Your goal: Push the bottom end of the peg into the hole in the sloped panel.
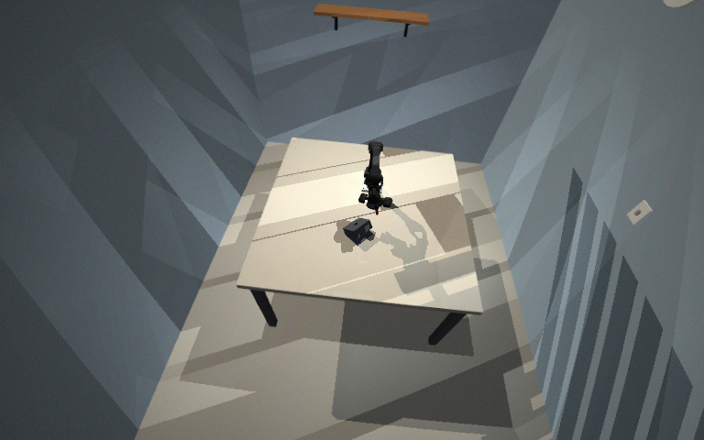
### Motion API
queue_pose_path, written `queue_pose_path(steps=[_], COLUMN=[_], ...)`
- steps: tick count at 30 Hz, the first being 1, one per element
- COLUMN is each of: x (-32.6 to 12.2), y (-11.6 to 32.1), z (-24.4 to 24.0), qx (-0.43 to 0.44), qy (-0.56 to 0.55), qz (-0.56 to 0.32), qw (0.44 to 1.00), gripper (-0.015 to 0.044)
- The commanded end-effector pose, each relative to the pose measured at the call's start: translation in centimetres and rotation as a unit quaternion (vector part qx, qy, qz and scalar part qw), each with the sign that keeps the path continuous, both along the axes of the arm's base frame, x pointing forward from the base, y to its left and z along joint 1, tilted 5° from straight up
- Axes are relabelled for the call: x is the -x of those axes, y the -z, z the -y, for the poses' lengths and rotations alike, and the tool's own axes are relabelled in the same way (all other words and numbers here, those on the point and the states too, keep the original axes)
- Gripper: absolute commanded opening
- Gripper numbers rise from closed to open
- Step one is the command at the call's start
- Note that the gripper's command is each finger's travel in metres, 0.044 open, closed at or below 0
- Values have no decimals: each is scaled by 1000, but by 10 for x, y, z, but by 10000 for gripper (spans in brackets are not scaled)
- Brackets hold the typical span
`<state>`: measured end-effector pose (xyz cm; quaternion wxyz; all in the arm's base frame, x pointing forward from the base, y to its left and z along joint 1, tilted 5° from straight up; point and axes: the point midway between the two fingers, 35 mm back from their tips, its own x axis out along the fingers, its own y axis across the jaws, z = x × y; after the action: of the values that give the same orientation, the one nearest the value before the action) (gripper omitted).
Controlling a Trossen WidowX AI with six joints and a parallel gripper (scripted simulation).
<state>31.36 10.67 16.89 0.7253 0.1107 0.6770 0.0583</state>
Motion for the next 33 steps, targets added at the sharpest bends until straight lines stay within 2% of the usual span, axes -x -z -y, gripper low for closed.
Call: queue_pose_path(steps=[1, 33], x=[-2, -19], y=[-1, -8], z=[4, 40], qx=[-9, -60], qy=[5, 57], qz=[-2, 3], qw=[1000, 997], gripper=[0, 0])
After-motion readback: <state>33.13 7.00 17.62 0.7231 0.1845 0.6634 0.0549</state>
